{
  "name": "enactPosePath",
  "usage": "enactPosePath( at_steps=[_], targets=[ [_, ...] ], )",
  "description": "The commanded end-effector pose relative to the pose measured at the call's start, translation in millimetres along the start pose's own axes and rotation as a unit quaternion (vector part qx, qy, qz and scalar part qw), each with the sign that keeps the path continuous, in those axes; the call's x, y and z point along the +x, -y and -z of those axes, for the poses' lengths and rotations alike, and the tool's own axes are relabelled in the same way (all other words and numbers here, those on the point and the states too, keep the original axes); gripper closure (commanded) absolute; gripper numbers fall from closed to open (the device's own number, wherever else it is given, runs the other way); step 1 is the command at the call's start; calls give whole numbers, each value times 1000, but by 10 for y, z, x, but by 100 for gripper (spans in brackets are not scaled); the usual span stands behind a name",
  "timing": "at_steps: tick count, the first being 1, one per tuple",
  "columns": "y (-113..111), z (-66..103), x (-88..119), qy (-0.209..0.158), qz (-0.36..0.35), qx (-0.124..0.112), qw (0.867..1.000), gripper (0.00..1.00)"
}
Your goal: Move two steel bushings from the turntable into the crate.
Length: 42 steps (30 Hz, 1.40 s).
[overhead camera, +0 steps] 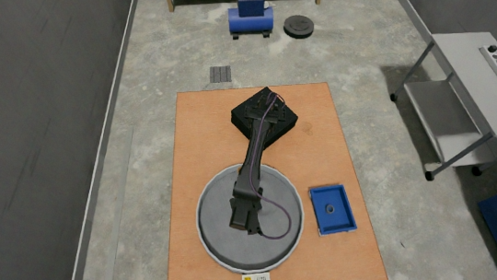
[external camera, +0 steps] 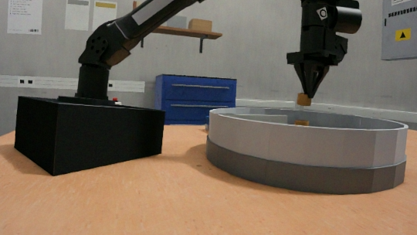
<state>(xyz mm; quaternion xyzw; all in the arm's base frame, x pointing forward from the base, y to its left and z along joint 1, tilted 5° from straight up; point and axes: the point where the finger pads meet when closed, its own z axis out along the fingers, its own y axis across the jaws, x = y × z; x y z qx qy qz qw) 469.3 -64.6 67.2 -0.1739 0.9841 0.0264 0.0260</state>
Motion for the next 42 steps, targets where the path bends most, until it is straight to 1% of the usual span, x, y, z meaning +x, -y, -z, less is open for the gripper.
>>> enactPosePath(
  at_steps=[1, 2, 4, 11, 13, 42],
  targets=[
    [25, 222, -63, 26, -1, 16, 1000, 100],
    [23, 215, -59, 25, -1, 15, 1000, 100],
    [0, 146, -17, 17, -2, 11, 1000, 100],
    [-24, 144, -3, 17, -1, 11, 1000, 100],
    [-4, 197, -46, 25, 0, 16, 1000, 100],
    [-13, 196, -30, 22, 0, 14, 1000, 100]
  ],
)
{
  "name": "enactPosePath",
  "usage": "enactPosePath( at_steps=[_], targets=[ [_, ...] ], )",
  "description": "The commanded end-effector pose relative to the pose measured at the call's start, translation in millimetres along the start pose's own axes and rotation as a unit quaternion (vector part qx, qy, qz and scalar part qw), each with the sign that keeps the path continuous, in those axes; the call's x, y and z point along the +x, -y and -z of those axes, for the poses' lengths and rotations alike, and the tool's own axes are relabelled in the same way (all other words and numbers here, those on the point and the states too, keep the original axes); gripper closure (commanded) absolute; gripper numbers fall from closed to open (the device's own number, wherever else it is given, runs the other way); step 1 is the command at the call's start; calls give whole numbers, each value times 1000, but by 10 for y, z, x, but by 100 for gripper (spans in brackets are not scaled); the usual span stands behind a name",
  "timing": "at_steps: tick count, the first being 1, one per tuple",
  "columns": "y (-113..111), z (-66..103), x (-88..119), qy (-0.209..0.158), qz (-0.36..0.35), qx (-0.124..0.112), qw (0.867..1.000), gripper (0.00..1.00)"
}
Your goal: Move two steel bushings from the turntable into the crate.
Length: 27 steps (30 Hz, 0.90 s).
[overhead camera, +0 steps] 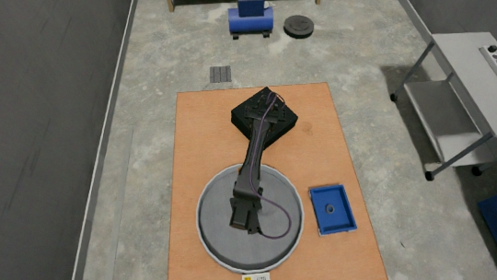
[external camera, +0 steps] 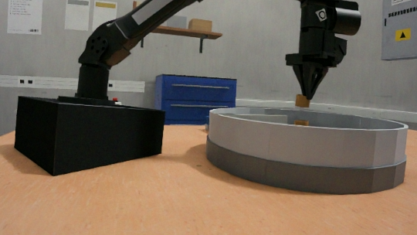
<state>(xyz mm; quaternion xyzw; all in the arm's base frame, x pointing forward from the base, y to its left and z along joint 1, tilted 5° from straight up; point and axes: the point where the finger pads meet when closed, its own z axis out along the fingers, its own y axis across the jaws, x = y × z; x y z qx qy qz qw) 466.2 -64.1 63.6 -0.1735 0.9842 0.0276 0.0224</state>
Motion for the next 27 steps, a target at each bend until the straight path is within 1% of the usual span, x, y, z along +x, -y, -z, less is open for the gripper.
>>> enactPosePath(
  at_steps=[1, 5, 6, 12, 14, 15, 20, 27],
  targets=[
    [0, 231, -58, 25, 0, 16, 1000, 100],
    [-2, 219, -55, 25, 0, 15, 1000, 100],
    [-15, 169, -34, 20, 0, 12, 1000, 100],
    [-44, 45, -53, 20, 2, 12, 1000, 100],
    [-44, 43, -53, 20, 3, 12, 1000, 100],
    [-19, 111, -110, 31, 4, 19, 999, 100],
    [16, 128, -107, 33, 1, 20, 999, 100],
    [8, 126, -92, 30, 1, 19, 999, 100]
  ],
)
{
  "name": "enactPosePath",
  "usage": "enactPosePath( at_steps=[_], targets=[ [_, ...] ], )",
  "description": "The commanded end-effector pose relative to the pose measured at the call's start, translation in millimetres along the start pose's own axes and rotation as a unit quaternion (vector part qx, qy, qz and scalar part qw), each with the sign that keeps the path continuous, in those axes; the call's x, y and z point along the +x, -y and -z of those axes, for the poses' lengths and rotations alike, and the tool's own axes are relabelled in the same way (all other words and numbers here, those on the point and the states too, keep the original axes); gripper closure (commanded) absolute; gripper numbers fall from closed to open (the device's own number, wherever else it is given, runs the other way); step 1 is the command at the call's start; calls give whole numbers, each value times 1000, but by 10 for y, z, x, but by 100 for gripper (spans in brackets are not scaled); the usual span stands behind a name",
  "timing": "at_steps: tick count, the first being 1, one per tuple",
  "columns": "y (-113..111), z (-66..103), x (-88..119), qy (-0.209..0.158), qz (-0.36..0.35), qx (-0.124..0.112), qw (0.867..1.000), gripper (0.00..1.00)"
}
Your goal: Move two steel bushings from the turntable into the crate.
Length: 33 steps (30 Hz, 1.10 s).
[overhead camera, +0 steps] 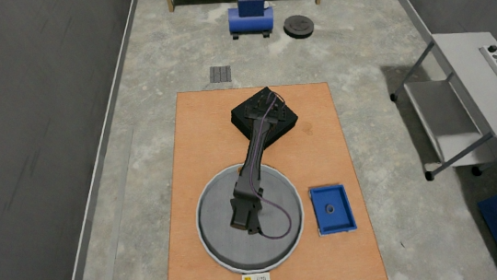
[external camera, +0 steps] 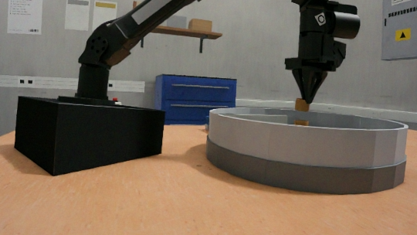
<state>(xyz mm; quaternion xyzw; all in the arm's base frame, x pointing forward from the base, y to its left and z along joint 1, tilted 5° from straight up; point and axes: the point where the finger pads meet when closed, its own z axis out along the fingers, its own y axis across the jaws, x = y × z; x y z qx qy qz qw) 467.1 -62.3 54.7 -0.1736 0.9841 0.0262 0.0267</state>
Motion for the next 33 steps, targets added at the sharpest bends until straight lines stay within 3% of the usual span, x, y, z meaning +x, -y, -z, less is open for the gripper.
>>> enactPosePath(
  at_steps=[1, 20, 30, 33],
  targets=[
    [18, 216, -85, 26, 0, 16, 1000, 100],
    [18, 216, -85, 26, 0, 16, 1000, 100],
    [-19, 92, -31, 16, 1, 11, 1000, 100],
    [11, 167, -96, 28, 2, 17, 999, 100]
  ],
)
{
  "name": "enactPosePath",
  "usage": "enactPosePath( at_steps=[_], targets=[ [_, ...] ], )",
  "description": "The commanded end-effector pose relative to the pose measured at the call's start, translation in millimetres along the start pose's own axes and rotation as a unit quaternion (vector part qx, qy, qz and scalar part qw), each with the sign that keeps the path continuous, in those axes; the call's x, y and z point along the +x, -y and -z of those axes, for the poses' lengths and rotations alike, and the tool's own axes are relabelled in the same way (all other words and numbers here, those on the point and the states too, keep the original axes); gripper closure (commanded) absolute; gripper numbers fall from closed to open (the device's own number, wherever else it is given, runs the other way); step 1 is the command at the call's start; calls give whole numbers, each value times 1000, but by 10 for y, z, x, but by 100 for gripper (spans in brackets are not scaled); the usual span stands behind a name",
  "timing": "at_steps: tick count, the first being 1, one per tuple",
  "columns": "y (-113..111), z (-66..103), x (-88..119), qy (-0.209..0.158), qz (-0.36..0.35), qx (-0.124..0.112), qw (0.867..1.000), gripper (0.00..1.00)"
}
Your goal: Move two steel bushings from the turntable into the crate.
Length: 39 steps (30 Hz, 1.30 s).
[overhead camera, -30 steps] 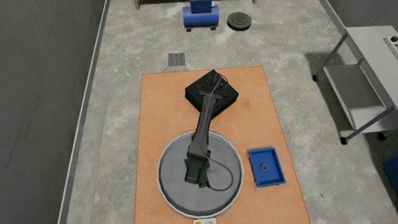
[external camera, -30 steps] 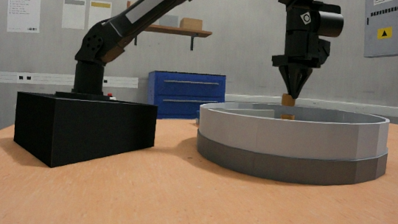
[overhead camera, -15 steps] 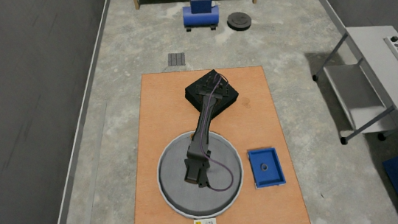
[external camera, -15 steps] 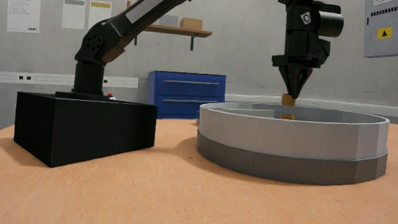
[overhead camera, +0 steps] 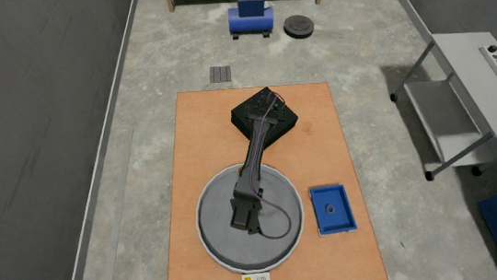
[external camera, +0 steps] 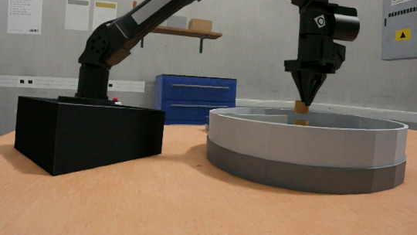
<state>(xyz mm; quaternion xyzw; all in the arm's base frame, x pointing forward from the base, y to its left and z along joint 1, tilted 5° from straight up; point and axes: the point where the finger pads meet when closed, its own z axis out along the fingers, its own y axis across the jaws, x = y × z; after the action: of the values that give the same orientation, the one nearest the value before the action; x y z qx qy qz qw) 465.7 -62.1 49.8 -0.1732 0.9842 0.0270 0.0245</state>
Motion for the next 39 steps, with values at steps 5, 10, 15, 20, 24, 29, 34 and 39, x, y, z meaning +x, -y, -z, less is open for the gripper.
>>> enactPosePath(
  at_steps=[5, 10, 15, 20, 24, 29, 34, 39],
  targets=[
    [6, 215, -94, 27, 2, 17, 999, 100],
    [6, 215, -94, 27, 2, 17, 999, 100],
    [6, 215, -94, 27, 2, 17, 999, 100],
    [6, 215, -94, 27, 2, 17, 999, 100],
    [6, 215, -94, 27, 2, 17, 999, 100],
    [6, 215, -94, 27, 2, 17, 999, 100],
    [0, 179, -84, 25, 2, 16, 1000, 100],
    [-38, 61, -57, 18, 2, 12, 1000, 100]
  ],
)
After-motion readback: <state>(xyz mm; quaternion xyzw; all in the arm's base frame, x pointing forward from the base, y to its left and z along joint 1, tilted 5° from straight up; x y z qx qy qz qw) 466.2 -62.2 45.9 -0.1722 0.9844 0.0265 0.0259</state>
